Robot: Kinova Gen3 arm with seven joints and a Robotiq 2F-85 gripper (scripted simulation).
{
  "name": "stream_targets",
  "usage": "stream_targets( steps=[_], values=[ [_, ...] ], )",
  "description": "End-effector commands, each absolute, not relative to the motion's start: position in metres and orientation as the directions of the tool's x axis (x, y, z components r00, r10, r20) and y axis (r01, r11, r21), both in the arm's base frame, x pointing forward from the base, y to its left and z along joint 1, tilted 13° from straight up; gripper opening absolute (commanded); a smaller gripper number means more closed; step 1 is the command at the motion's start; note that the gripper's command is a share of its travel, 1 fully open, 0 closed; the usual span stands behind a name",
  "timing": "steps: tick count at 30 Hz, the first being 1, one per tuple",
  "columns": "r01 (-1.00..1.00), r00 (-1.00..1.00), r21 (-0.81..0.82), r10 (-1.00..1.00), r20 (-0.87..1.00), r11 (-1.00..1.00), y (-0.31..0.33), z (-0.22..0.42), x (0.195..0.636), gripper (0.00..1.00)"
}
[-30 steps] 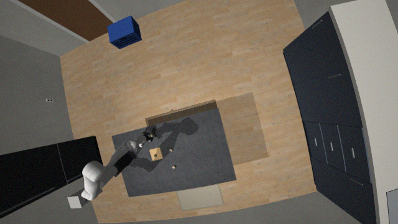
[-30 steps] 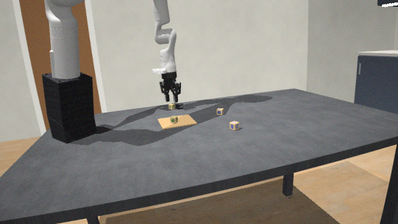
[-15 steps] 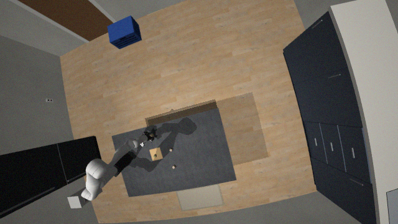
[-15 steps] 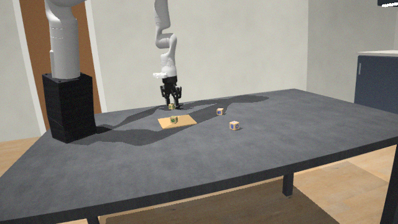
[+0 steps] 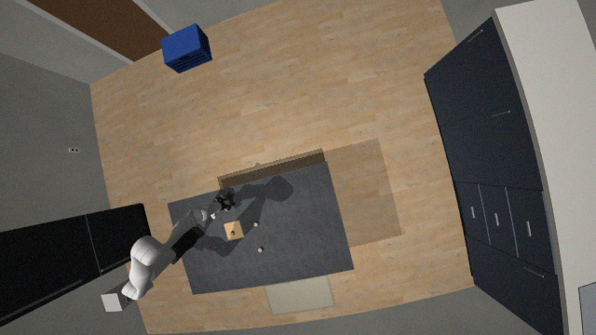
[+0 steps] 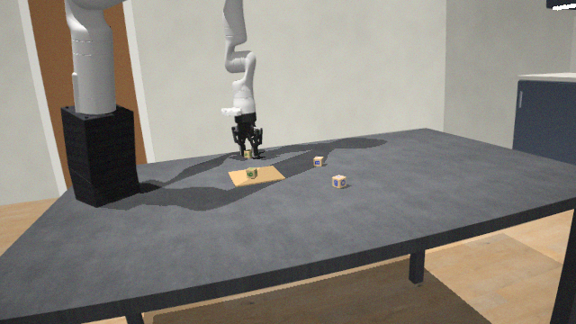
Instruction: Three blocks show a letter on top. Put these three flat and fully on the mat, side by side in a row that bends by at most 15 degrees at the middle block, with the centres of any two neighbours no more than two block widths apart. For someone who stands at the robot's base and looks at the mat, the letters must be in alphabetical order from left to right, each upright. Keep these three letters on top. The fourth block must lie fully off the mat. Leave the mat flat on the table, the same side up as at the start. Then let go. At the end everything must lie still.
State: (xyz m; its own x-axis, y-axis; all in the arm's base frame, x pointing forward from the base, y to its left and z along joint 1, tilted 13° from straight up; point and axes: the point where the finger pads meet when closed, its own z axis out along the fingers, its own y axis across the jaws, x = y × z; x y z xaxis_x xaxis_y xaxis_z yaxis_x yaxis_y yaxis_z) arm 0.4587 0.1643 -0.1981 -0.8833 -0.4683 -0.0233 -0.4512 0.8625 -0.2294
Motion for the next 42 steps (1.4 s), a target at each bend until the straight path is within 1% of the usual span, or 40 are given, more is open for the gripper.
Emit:
stream_targets(
  steps=[1, 27, 28, 42],
  values=[
    [-0.451, -0.883, -0.229, -0.469, -0.025, 0.862, 0.1649, -0.1974, 0.4593, 0.62],
    [-0.451, -0.883, -0.229, -0.469, -0.025, 0.862, 0.1649, -0.1974, 0.4593, 0.62],
    [-0.451, -0.883, -0.229, -0.469, -0.025, 0.862, 0.1649, -0.1974, 0.4593, 0.41],
    [-0.451, -0.883, -0.229, -0.469, -0.025, 0.862, 0.1649, -0.1974, 0.4593, 0.41]
  ],
)
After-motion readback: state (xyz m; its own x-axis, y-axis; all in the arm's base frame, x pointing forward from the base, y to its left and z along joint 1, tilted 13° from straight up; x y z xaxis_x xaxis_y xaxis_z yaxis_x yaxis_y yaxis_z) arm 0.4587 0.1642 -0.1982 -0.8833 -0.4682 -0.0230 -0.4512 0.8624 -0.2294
